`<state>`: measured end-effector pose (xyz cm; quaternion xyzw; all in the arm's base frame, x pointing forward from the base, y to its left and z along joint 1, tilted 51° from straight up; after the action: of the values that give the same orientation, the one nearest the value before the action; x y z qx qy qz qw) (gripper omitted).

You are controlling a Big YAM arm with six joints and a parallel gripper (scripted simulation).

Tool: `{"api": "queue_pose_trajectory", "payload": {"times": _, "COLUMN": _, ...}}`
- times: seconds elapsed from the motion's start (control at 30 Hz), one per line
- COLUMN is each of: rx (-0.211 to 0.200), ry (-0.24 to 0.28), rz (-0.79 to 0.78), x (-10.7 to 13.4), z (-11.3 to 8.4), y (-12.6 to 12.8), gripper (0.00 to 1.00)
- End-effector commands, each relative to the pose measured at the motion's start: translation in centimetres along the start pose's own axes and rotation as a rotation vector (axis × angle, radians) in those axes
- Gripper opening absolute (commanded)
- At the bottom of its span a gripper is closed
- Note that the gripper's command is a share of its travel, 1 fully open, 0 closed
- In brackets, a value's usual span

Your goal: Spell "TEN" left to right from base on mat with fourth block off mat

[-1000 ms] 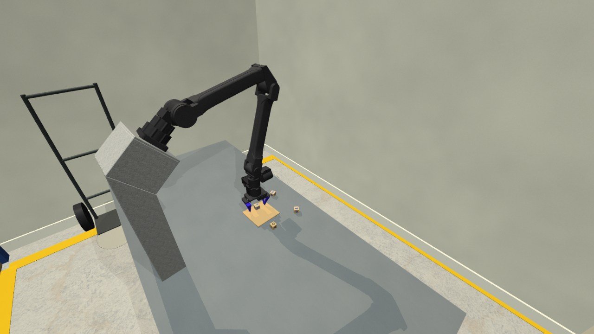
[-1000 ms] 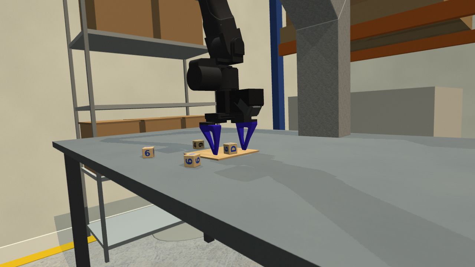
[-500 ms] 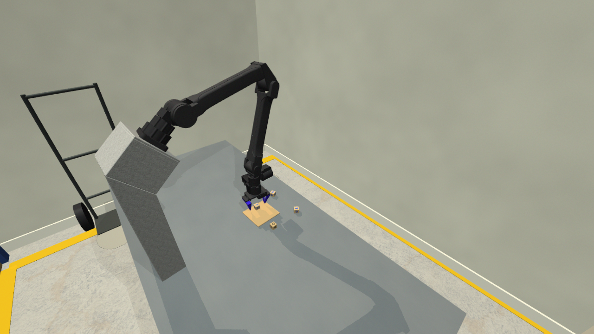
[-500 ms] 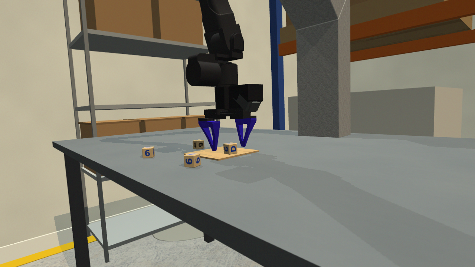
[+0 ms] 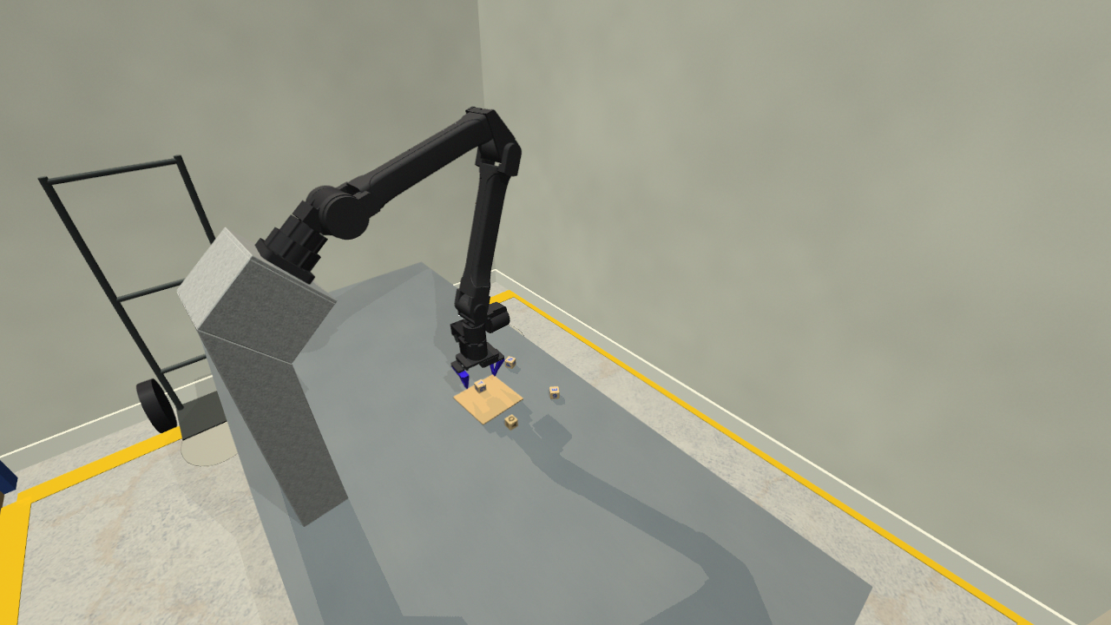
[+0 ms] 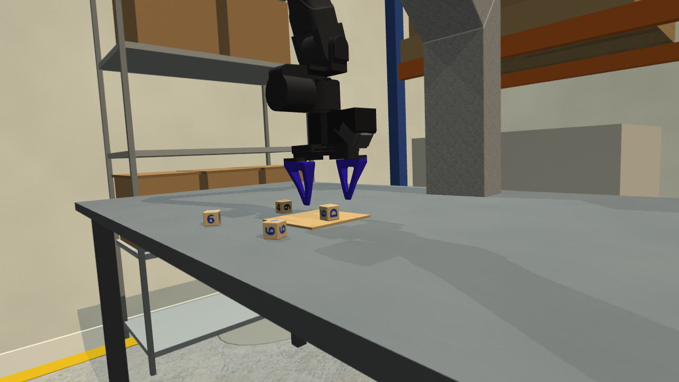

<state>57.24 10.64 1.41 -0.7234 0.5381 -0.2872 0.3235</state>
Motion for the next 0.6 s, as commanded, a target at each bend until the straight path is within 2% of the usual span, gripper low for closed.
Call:
{"api": "queue_pose_trajectory", "payload": {"times": 0.0, "rx": -0.005, "ry": 0.001, "rz": -0.007, "x": 0.3, "z": -1.3, "y": 0.1, "gripper": 0.92}}
{"api": "queue_pose_trajectory", "payload": {"times": 0.1, "rx": -0.007, "ry": 0.001, "rz": -0.007, "x": 0.3, "z": -1.7, "y": 0.2, "gripper": 0.92}}
{"api": "queue_pose_trajectory", "payload": {"times": 0.17, "rx": -0.024, "ry": -0.001, "rz": -0.007, "x": 0.2, "z": -1.5, "y": 1.0, "gripper": 0.92}}
{"api": "queue_pose_trajectory", "payload": {"times": 0.4, "rx": -0.002, "ry": 0.002, "rz": -0.007, "x": 0.4, "z": -2.4, "y": 0.1, "gripper": 0.92}}
{"api": "queue_pose_trajectory", "payload": {"times": 0.57, "rx": -0.018, "ry": 0.0, "rz": -0.006, "x": 0.3, "z": -2.0, "y": 0.8, "gripper": 0.92}}
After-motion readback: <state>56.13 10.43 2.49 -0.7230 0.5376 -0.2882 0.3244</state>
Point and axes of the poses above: the point where the finger pads meet when closed, its own z axis out along the fingers, its own y axis across the jaws, x = y × z, the point moved 5 cm from there along -z, back along the fingers, and after that the axes turned 13 degrees about -z, right-handed, at the moved point
